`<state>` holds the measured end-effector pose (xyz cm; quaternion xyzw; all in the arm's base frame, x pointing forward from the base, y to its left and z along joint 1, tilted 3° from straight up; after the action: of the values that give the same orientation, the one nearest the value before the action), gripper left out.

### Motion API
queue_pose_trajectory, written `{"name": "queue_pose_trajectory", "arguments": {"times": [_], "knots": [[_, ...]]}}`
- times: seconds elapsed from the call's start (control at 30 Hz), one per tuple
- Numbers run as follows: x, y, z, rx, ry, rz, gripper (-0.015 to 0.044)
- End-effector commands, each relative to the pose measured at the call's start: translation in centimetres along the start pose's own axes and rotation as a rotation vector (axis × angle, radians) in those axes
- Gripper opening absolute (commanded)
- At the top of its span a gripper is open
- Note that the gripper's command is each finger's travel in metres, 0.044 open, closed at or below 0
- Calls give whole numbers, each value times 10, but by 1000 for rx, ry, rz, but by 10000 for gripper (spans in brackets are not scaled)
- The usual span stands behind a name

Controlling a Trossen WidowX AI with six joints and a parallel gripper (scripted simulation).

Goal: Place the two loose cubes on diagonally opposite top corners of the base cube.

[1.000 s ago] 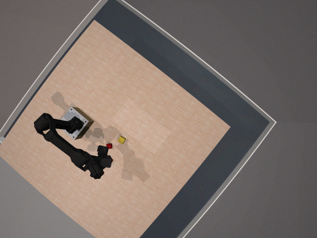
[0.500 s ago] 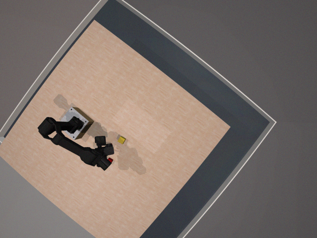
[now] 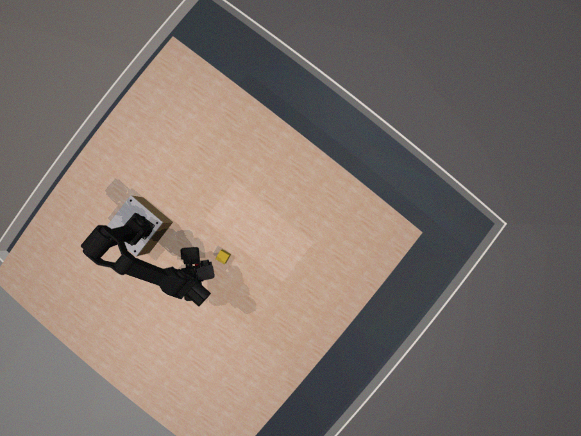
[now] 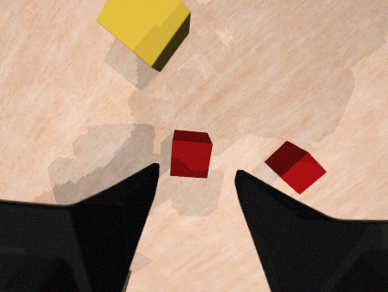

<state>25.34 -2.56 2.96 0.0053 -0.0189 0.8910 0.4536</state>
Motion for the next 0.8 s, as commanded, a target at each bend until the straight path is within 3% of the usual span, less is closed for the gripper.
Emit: {"name": "queue_pose_trajectory", "arguments": {"times": [0.0, 0.77], "knots": [[3, 3, -8, 9, -12, -4, 265], [3, 3, -41, 9, -12, -4, 265]]}}
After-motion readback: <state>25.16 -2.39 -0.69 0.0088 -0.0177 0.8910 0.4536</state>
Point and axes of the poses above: the point midway between the two fingers, 35 mm back from their tips, its own z axis back along the fingers, its own x axis across the jaws, y = z × x, the point moved 5 cm from there along z, back along the fingers, and after that the axes turned 3 degrees about -z, right-handed, at the moved point
